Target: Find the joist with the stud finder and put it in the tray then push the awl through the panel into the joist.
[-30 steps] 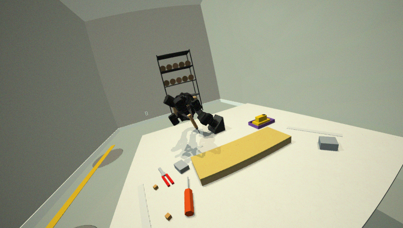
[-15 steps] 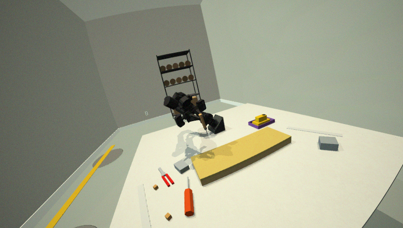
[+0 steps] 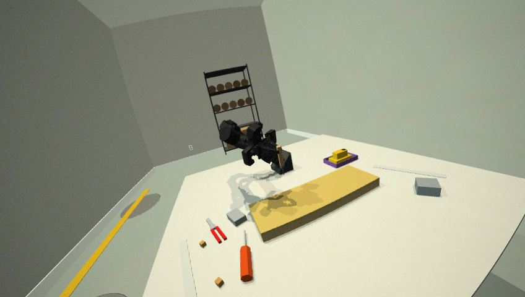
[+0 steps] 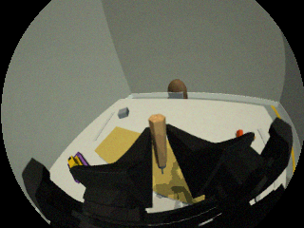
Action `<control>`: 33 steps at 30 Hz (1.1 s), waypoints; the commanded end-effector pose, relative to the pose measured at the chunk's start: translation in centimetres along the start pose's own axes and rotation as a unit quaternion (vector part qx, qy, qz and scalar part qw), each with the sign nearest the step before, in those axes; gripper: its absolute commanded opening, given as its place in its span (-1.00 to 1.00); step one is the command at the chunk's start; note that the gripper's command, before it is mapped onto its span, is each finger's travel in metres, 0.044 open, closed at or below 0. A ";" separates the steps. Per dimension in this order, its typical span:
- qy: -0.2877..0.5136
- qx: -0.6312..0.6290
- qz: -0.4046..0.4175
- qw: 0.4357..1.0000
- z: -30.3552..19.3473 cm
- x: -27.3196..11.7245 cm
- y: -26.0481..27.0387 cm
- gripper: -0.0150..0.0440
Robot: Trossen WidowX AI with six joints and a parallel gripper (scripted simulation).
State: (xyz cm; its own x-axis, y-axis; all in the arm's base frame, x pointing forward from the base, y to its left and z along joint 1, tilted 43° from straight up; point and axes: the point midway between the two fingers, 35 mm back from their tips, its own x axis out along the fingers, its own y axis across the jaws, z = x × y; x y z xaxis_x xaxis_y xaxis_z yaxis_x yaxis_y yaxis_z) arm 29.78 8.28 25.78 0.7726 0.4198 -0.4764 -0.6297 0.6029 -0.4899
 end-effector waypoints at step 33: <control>0.007 -0.088 0.281 0.956 0.0 11.7 7.8 -0.49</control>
State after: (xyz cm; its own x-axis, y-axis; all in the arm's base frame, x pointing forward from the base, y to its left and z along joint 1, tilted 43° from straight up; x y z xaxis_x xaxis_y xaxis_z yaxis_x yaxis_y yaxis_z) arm 33.78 16.81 17.19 0.3594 0.6145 -0.7023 -0.9329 0.2172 -0.2874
